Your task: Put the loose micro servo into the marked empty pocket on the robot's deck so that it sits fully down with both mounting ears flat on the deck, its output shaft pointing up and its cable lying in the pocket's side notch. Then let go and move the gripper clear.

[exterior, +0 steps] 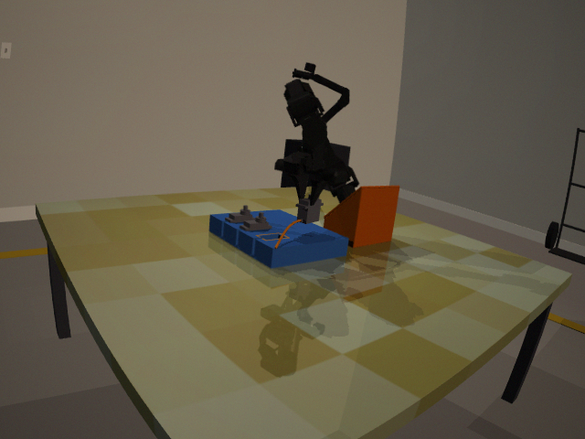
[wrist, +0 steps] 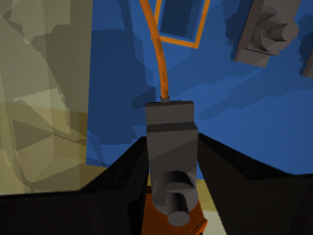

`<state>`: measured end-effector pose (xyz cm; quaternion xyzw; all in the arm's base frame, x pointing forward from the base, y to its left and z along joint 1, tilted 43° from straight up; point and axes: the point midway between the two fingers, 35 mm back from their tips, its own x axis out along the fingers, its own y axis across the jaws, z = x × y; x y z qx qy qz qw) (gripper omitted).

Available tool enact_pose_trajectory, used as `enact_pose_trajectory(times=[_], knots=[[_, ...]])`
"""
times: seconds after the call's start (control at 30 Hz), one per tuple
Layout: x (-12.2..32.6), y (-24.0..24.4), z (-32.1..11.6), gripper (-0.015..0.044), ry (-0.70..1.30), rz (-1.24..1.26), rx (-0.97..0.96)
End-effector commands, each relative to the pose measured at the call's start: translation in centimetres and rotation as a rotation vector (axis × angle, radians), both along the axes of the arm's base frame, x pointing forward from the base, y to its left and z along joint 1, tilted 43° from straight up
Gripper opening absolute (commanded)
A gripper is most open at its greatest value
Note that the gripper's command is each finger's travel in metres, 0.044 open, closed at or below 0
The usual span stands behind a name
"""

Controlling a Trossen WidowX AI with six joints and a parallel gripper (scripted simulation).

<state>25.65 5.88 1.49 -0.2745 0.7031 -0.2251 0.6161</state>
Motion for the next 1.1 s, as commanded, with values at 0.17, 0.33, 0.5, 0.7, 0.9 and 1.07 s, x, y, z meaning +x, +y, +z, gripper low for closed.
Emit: enact_pose_trajectory(times=[0.17,0.33,0.5,0.7,0.9,1.07], knots=[[0.0,0.1,0.0,0.0000,-0.164,-0.183,-0.020],[0.2,0.1,0.0,0.0000,-0.165,-0.183,-0.020],[1.8,-0.2,0.0,0.0000,-0.165,-0.183,-0.020],[4.2,-0.6,0.1,0.0000,-0.167,-0.183,-0.020],[6.5,-0.9,0.2,0.0000,-0.168,-0.183,-0.020],[8.3,-1.2,0.3,0.0000,-0.169,-0.183,-0.020]])
